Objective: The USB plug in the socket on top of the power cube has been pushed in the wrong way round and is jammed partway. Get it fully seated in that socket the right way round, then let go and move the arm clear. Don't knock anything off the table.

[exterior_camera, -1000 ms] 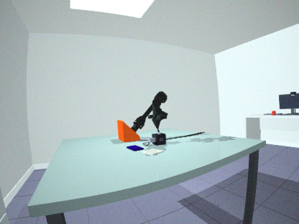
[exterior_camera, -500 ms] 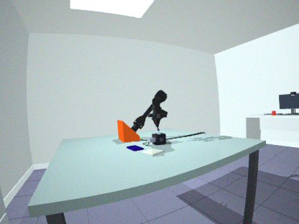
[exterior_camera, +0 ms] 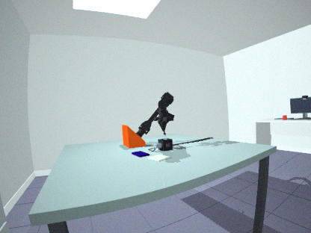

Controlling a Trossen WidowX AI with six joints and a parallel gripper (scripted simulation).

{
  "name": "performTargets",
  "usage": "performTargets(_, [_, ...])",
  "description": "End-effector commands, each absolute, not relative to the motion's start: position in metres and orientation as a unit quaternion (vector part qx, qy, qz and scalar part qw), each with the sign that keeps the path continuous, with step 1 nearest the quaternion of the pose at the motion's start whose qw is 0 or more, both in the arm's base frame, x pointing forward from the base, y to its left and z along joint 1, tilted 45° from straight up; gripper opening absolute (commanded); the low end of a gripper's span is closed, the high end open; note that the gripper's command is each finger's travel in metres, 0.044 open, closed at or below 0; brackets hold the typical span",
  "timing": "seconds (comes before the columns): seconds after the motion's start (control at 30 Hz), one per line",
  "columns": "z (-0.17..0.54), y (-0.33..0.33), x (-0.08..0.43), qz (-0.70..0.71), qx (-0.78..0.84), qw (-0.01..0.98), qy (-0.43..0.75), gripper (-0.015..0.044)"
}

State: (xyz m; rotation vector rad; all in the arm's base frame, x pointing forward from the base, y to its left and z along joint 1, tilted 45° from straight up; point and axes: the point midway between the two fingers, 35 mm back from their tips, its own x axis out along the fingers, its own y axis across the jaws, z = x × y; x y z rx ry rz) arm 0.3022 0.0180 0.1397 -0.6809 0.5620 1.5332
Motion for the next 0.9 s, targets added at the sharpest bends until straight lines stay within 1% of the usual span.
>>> performTargets(0.0, [0.1391,0.018,0.302,0.666,-0.285,0.639,0.26,0.0])
performTargets(0.87, [0.1389,0.0189,0.3018,0.542,-0.056,0.697,0.466,0.0])
